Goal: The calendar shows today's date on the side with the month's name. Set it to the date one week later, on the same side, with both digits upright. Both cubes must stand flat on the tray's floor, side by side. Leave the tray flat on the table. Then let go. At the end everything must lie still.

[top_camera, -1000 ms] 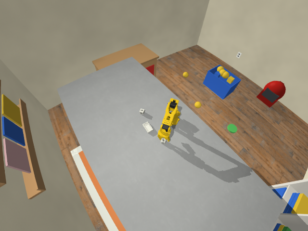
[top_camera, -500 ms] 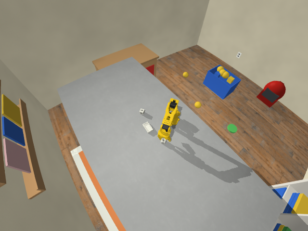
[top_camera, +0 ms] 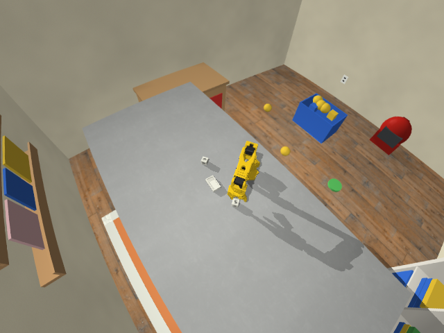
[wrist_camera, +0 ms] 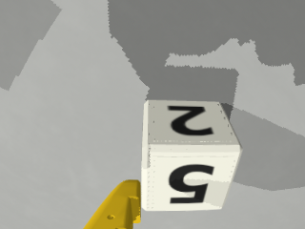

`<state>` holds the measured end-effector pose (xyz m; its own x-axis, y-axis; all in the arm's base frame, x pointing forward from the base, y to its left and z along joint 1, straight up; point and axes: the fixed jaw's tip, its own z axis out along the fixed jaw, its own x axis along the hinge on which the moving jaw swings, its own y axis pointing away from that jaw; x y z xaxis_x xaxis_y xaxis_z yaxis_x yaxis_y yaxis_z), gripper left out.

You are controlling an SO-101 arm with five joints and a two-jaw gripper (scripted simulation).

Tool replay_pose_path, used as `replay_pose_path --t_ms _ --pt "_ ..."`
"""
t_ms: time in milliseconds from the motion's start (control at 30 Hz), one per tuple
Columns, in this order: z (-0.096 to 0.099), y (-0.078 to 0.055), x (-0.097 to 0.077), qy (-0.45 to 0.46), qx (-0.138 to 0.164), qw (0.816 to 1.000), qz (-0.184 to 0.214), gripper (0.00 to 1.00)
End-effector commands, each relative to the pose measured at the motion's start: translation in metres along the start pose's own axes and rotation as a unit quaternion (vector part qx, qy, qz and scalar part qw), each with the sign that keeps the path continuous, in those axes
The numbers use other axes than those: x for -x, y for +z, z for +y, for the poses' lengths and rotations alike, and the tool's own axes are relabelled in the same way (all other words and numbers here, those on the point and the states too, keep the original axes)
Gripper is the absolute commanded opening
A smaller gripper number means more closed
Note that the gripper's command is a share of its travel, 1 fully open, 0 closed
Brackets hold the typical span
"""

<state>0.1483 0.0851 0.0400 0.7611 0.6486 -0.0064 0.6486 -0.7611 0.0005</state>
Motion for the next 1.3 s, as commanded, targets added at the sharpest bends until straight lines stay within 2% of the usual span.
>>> replay_pose_path --t_ms 0,133,267,1100,1267 --pt "0.002 -0.022 -0.006 0.001 0.003 1.0 0.027 0.36" --pt "0.002 -0.034 -0.004 0.001 0.003 1.0 0.027 0.36" --pt "0.002 -0.04 -0.003 0.001 0.003 1.0 0.027 0.36" --pt "0.002 -0.041 -0.002 0.001 0.003 1.0 0.027 0.36" --pt "0.002 -0.047 -0.004 0.001 0.006 0.999 0.048 0.36"
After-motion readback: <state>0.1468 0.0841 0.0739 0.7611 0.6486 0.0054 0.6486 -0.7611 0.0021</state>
